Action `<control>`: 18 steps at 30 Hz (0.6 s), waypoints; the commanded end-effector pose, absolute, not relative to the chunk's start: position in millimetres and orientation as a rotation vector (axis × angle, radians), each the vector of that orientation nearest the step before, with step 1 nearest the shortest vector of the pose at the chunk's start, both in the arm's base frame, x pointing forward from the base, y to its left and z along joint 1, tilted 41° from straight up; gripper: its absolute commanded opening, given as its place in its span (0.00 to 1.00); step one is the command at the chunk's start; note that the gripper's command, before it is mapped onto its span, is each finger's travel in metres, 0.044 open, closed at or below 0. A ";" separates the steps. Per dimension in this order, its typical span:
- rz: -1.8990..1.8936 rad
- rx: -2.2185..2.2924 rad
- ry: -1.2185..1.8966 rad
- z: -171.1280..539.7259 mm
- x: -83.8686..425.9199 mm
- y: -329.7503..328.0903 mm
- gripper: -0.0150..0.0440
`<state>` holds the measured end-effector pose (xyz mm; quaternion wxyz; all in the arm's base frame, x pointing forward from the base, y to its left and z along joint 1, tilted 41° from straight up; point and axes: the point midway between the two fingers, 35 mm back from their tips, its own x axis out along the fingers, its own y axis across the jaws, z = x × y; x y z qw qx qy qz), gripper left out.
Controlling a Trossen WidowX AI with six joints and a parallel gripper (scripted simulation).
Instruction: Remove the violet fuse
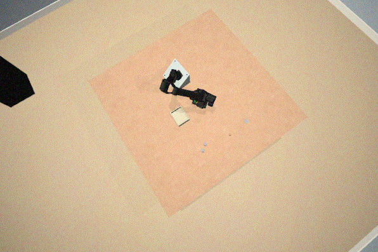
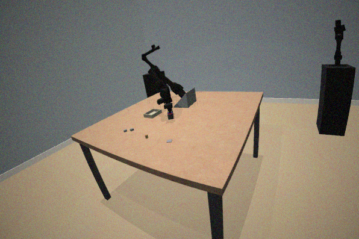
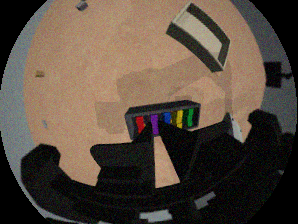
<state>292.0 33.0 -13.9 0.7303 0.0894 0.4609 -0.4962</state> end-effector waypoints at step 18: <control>-1.091 0.200 1.013 -5.8 291.7 40.6 0.25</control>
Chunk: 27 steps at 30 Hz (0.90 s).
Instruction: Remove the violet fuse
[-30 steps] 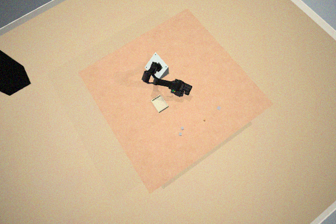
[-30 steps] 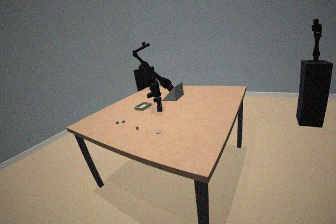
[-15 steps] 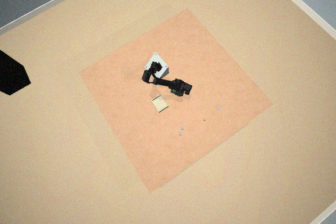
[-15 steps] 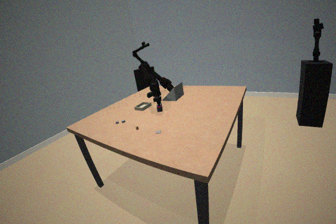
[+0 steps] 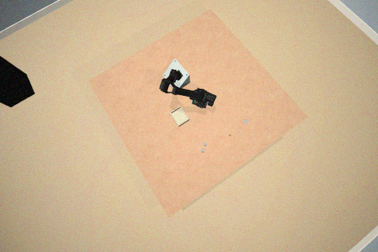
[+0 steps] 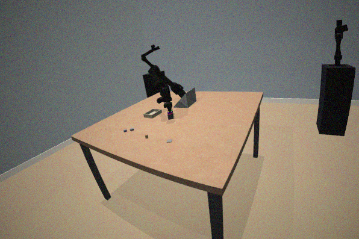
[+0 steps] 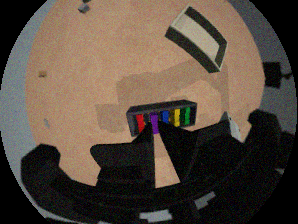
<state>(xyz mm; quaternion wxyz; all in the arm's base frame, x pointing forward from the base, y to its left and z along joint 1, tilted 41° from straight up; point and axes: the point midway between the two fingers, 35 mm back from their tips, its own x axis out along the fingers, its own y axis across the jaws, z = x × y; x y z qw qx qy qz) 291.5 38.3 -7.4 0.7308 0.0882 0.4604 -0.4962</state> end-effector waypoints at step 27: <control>-1.090 0.198 1.013 4.3 290.6 49.1 0.25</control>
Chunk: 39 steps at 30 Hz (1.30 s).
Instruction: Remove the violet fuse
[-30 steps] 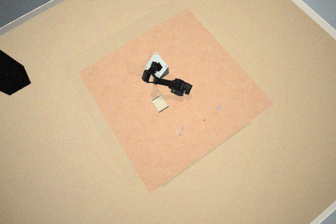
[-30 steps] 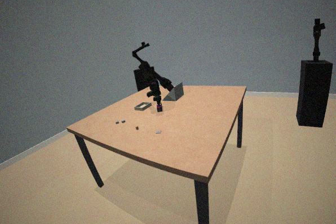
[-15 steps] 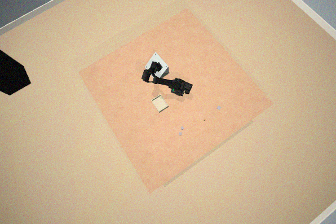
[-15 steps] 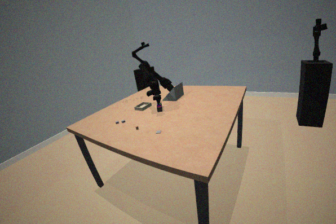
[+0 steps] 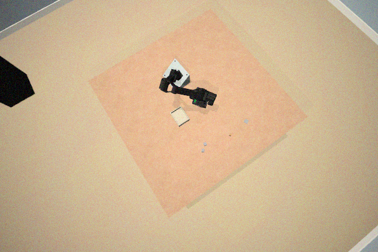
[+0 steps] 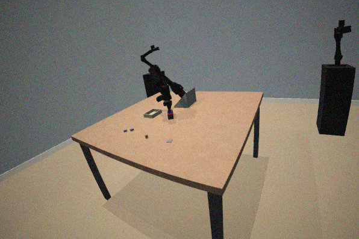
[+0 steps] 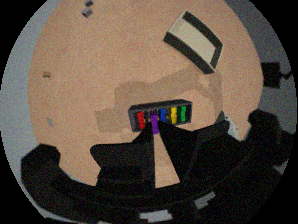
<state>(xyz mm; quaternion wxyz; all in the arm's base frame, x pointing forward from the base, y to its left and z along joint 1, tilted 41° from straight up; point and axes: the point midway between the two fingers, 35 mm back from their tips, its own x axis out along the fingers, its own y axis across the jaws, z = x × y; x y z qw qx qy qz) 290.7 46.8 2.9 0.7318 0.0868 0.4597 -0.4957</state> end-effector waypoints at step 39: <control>-1.089 0.196 1.013 30.1 287.3 70.6 0.25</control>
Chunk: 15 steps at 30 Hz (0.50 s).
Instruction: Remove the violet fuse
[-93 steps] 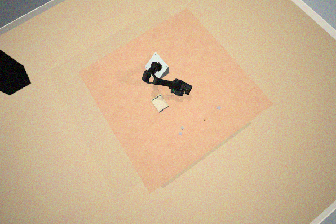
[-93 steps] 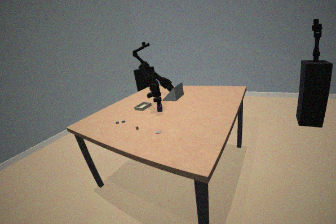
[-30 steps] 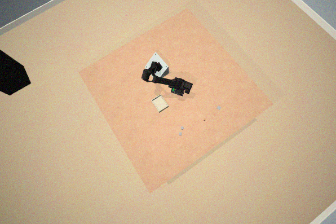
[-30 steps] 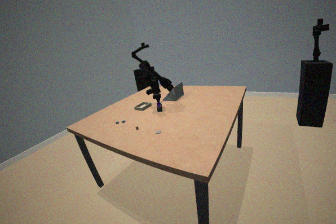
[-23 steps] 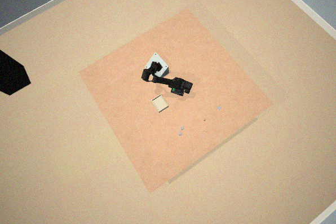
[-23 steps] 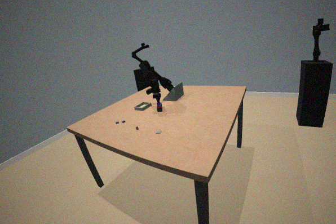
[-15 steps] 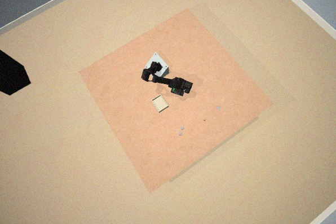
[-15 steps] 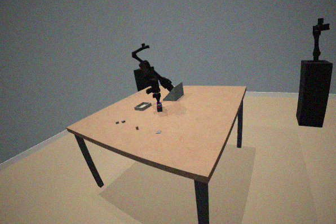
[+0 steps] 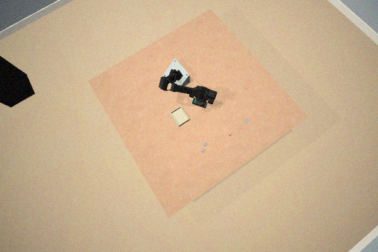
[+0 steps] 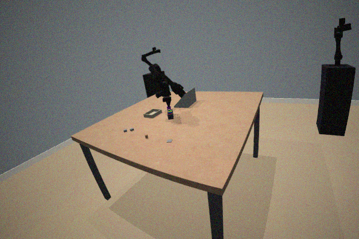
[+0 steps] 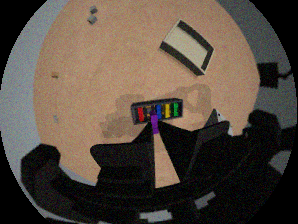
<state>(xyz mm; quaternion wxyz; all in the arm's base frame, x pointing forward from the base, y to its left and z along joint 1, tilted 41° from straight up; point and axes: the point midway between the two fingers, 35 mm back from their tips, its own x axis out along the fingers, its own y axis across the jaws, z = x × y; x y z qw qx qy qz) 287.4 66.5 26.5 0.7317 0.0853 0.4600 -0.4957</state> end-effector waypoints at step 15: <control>-1.076 0.209 1.028 83.6 299.8 10.6 0.25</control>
